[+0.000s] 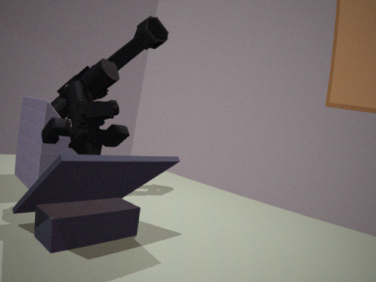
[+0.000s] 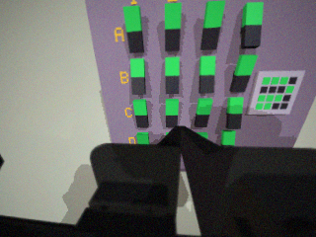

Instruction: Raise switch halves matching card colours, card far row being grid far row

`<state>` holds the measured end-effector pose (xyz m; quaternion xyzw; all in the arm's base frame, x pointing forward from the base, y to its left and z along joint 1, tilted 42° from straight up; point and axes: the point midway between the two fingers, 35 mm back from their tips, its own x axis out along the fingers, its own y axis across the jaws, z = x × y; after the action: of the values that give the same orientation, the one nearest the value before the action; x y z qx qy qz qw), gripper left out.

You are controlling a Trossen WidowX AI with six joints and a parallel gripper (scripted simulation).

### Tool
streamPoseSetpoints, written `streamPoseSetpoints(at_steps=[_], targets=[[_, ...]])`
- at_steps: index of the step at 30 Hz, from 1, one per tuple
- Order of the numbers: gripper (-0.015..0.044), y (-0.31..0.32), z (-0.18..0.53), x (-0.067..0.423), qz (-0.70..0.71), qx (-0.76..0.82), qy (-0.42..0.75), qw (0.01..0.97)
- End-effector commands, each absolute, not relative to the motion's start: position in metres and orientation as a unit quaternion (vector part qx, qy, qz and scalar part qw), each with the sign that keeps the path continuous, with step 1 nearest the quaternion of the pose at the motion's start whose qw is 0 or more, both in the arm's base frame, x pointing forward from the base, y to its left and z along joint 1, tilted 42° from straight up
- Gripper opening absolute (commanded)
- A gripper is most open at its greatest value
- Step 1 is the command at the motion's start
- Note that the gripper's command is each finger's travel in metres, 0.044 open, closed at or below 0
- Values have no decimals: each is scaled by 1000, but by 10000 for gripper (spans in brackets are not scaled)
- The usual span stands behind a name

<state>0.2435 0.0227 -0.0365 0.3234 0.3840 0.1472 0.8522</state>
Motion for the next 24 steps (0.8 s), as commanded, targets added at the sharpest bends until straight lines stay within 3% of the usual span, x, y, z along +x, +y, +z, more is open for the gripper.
streamPoseSetpoints(at_steps=[1,17,24], targets=[[0,14,-25,229,151,321,385,852],[0,-9,-49,201,156,318,380,855],[0,9,-67,224,160,316,390,850]])
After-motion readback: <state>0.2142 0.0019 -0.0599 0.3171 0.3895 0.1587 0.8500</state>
